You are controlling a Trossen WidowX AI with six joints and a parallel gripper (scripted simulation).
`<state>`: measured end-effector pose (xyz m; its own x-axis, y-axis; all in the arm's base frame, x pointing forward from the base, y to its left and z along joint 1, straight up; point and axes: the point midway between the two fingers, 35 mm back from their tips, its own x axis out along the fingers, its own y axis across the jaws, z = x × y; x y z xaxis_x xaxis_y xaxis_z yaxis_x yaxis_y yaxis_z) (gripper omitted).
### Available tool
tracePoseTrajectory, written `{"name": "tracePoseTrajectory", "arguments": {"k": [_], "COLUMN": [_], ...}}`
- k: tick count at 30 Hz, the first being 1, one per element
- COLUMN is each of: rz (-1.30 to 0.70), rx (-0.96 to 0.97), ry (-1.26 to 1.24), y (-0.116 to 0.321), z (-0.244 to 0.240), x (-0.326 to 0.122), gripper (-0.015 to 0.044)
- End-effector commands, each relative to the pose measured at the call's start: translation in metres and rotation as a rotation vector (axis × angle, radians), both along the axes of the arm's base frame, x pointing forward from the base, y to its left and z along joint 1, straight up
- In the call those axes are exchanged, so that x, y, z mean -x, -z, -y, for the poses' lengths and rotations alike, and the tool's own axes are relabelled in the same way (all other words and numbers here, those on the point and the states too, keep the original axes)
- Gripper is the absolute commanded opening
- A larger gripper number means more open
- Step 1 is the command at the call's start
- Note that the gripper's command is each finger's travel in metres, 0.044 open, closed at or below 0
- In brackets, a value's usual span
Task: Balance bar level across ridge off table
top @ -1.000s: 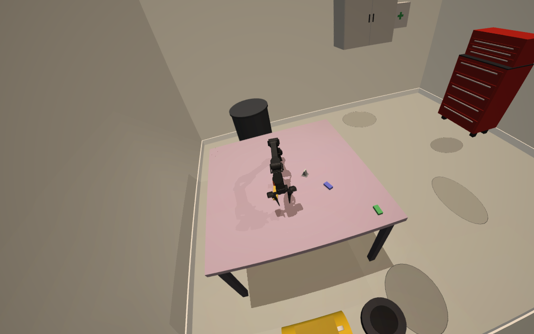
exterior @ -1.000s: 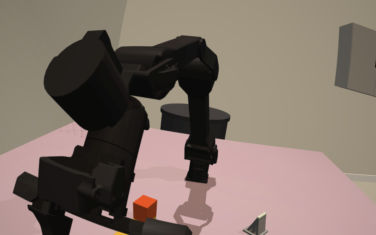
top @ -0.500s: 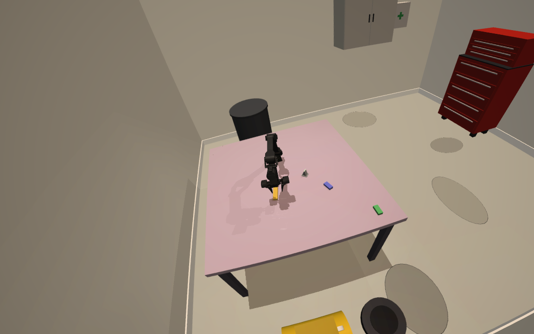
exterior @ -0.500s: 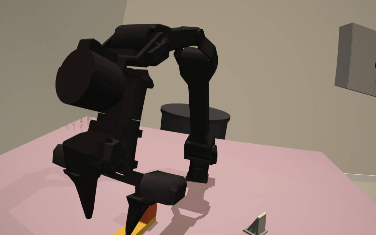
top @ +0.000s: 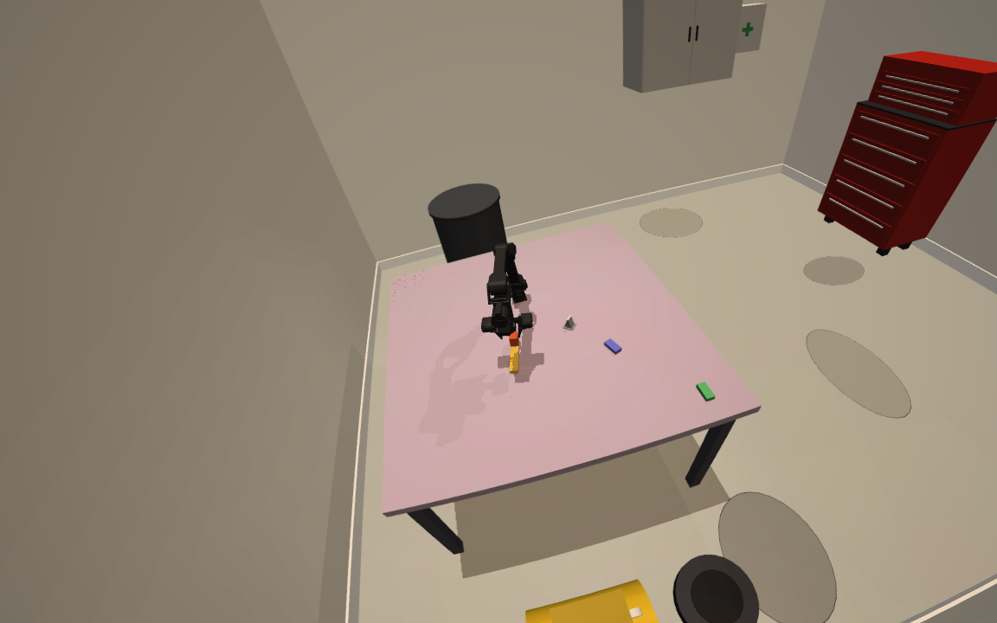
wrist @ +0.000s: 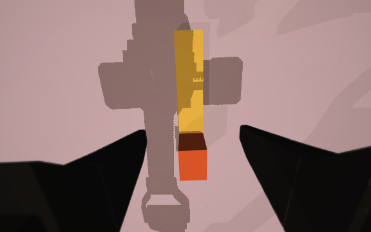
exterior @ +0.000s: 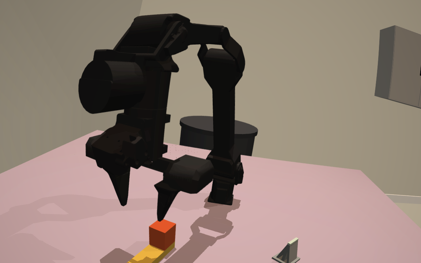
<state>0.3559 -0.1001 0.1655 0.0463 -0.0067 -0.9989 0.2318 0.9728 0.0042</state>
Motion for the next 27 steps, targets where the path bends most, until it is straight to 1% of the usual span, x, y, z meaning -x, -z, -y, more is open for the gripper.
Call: {"name": "tracePoseTrajectory", "arguments": {"k": [1,4,15,27], "rz": [-0.015,-0.015,-0.015,-0.015], "rx": [0.002,0.002,0.002,0.002], "ry": [0.010,0.010,0.010,0.010], "y": [0.003,0.016,0.085,0.093], "z": [0.001,0.001,0.001,0.001], "x": [0.004,0.002,0.002,0.002], "gripper": [0.0315,0.0315,0.0315,0.0315]}}
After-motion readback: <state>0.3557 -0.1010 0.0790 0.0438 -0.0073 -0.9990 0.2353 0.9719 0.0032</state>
